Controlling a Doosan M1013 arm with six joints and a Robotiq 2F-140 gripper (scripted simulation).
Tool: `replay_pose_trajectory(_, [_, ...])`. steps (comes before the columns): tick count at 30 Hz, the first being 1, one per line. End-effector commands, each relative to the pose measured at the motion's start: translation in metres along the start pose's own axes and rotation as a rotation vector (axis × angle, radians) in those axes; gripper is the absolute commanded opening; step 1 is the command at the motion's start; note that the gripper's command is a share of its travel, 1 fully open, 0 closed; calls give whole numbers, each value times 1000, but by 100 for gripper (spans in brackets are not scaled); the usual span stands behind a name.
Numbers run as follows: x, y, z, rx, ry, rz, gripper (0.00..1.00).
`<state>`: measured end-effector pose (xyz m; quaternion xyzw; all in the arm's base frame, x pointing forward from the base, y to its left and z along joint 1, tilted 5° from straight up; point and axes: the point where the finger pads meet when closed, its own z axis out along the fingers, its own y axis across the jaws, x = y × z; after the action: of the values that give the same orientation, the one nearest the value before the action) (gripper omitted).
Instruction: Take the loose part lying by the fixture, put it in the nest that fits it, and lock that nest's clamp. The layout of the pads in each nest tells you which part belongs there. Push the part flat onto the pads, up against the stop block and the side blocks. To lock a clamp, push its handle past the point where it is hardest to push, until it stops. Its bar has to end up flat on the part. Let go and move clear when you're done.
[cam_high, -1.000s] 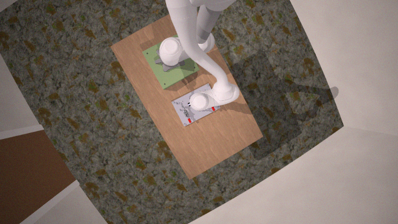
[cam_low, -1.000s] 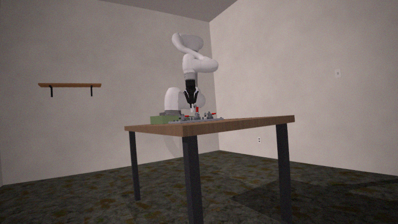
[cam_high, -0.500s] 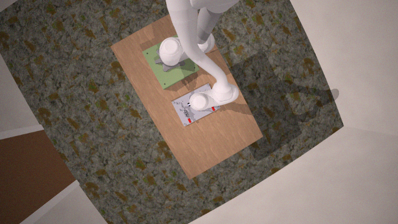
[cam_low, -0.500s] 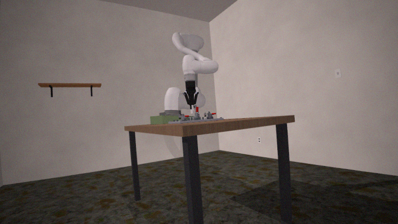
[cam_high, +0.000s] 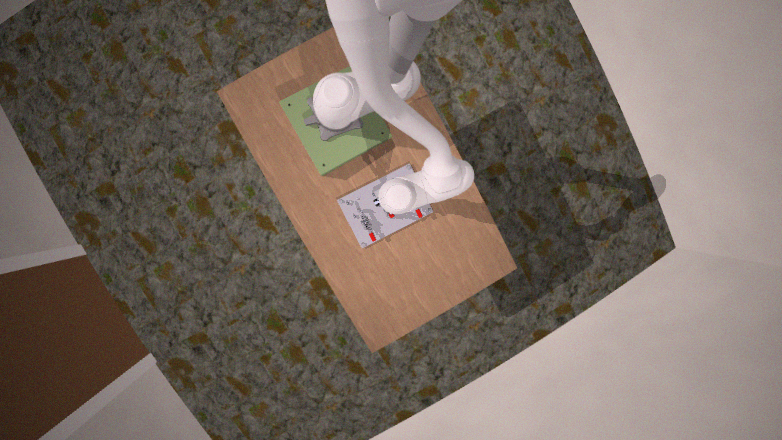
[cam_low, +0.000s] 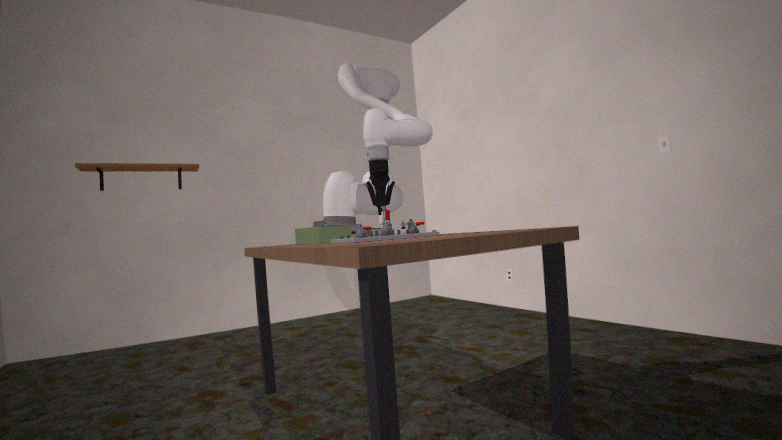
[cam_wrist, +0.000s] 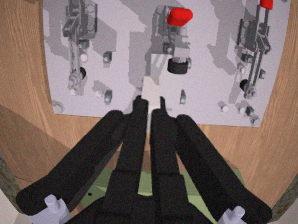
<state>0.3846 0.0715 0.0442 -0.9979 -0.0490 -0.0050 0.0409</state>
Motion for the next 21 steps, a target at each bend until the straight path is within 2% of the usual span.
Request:
replay_pose_trajectory(1, [-1, -13, 1, 1, 2, -1, 10])
replay_pose_trajectory(21, [-1, -19, 6, 1, 2, -1, 10])
